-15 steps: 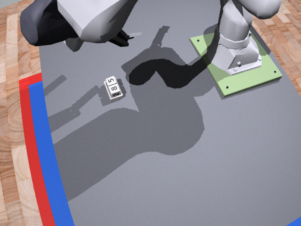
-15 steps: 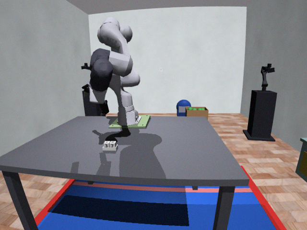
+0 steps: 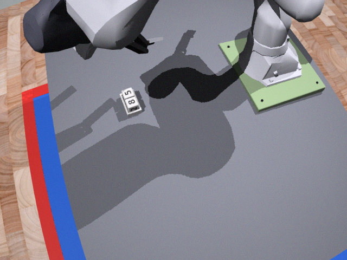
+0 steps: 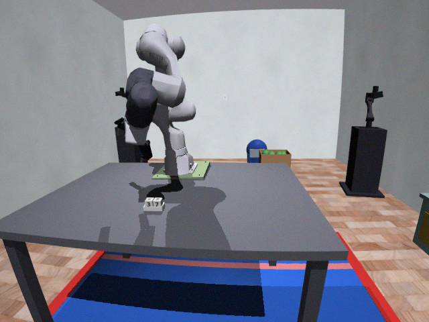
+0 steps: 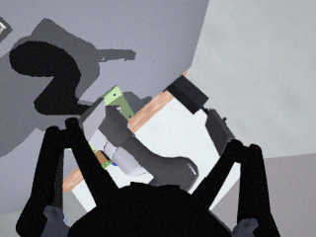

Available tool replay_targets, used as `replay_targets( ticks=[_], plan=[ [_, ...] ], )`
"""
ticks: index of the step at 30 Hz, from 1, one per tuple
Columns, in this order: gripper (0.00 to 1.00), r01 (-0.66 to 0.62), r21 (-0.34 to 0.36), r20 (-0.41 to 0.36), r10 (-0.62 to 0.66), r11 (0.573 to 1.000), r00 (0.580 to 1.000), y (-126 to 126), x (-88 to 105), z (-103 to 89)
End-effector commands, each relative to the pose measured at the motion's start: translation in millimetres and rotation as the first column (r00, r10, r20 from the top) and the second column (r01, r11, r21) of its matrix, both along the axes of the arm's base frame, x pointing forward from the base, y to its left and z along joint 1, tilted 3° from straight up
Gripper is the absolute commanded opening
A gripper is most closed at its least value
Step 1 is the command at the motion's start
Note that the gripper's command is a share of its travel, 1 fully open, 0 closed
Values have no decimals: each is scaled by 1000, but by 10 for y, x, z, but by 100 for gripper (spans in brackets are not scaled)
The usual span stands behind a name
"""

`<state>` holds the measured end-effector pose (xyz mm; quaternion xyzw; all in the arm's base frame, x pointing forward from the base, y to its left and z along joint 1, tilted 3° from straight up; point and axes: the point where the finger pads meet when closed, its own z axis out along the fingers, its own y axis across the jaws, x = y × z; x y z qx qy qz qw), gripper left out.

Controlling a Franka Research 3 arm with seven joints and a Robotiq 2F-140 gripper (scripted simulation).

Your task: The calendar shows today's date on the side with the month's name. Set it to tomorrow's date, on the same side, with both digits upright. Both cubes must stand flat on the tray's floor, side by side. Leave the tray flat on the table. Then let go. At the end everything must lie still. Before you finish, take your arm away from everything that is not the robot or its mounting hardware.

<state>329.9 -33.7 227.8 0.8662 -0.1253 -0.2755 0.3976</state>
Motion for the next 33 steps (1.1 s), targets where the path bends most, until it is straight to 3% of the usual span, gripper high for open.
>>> replay_targets(
  ticks=[1,4,7,17,19,33],
  plan=[
    [100,0,0,0,0,1000,1000,0,0,1],
    [100,7,4,16,-7,1000,1000,14,4,-24],
    [100,76,51,167,-84,996,982,167,57,-245],
    [100,171,126,334,-204,977,920,377,154,-460],
    [100,171,126,334,-204,977,920,377,154,-460],
    [100,310,265,518,-406,913,753,692,352,-652]
  ],
)
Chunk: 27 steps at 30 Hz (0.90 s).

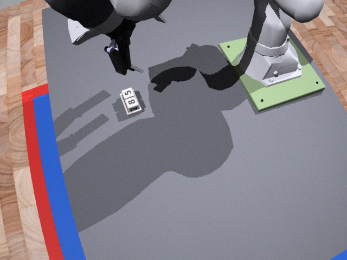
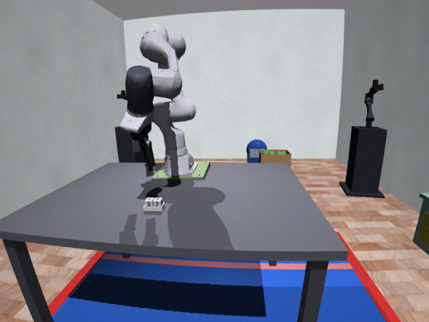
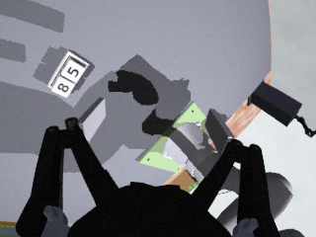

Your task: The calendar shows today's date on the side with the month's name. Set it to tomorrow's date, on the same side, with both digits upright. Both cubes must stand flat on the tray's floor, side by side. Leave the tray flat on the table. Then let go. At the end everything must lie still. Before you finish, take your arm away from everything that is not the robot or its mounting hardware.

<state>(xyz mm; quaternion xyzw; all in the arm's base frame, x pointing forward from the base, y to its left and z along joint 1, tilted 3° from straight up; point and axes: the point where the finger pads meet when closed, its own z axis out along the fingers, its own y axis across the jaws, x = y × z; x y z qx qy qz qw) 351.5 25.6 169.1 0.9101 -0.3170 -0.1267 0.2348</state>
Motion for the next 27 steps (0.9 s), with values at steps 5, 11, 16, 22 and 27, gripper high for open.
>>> replay_targets(
  ticks=[5,11,16,22,27],
  plan=[
    [100,165,38,170,-169,986,971,181,201,-94],
    [100,243,91,244,-259,966,935,287,296,-114],
    [100,308,141,299,-337,941,893,370,381,-116],
    [100,375,201,350,-424,905,835,452,479,-102],
    [100,430,259,387,-501,865,775,516,568,-75]
  ],
)
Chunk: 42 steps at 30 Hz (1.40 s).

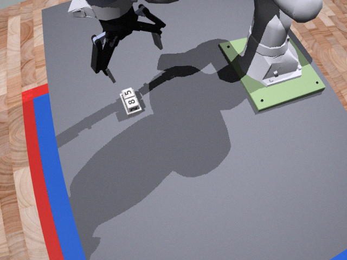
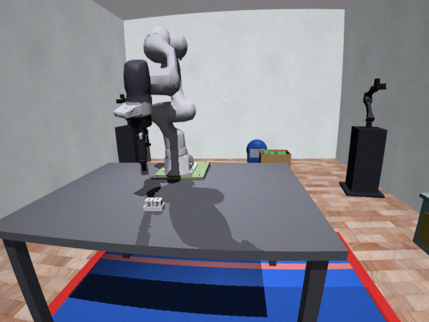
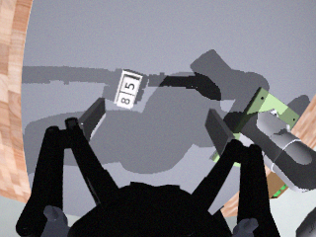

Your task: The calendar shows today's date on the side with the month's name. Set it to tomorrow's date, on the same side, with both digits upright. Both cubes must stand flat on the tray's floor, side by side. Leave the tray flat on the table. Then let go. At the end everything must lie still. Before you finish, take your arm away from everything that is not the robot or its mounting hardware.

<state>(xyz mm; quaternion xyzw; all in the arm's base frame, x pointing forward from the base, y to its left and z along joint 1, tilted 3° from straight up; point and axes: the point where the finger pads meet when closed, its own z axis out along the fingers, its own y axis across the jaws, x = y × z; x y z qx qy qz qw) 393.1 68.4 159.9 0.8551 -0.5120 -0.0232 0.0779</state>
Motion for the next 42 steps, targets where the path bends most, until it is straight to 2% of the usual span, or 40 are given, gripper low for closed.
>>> replay_targets(
  ticks=[1,8,42],
  plan=[
    [100,138,33,97,-141,990,985,100,171,25],
    [100,234,94,165,-247,968,955,162,286,80],
    [100,236,96,167,-249,967,954,163,289,81]
  ],
)
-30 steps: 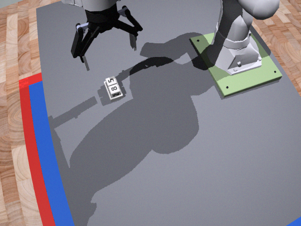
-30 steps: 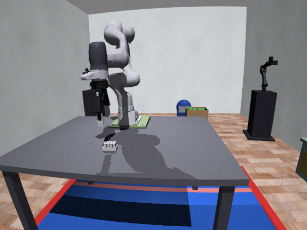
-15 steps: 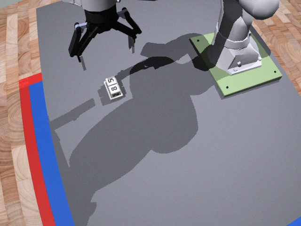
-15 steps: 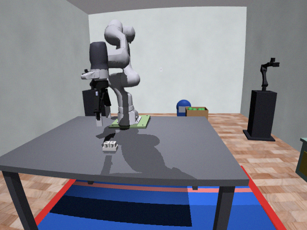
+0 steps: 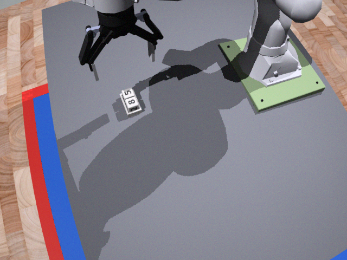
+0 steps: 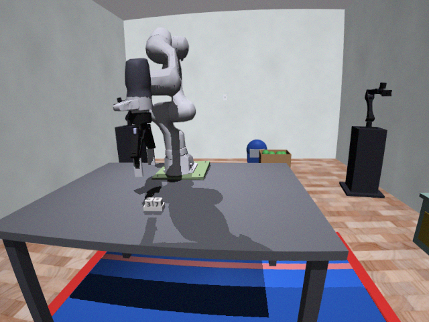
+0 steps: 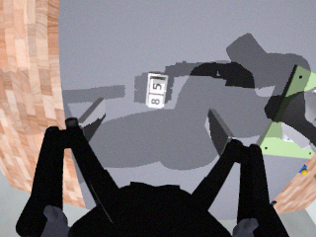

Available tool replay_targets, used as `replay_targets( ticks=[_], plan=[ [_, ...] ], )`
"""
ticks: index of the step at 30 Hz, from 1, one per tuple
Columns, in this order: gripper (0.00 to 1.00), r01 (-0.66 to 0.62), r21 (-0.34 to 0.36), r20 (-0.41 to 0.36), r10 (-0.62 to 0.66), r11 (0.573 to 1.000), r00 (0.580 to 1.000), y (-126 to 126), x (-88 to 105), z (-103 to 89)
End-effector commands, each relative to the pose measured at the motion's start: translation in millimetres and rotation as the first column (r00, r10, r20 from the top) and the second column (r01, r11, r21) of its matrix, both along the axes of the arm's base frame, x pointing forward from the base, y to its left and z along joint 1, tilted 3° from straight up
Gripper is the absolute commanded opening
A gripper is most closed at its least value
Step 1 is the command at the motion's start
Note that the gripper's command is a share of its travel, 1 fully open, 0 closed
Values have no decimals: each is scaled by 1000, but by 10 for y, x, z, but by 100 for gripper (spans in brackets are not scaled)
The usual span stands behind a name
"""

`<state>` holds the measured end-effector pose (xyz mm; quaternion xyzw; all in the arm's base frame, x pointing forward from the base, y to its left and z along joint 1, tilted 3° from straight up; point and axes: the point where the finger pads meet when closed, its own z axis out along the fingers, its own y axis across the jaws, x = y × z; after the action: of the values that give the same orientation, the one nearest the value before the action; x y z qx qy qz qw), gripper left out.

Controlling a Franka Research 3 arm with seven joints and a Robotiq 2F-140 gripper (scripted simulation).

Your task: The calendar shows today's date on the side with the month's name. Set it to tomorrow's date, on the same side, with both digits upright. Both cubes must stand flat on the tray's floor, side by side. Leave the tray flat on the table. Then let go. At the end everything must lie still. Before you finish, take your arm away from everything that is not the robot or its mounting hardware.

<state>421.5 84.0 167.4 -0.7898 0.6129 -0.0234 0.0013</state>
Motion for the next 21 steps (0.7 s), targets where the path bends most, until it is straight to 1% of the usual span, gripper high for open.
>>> replay_targets(
  ticks=[1,5,10,12,13,21],
  plan=[
    [100,10,2,5,-10,1000,1000,7,5,6],
    [100,10,2,5,-10,1000,1000,6,6,-19],
    [100,10,1,5,-10,1000,1000,-4,1,-293],
    [100,10,1,5,-10,1000,1000,-5,0,-317],
    [28,10,1,5,-10,1000,1000,-5,0,-317],
    [28,10,1,5,-10,1000,1000,-5,0,-317]
  ],
)
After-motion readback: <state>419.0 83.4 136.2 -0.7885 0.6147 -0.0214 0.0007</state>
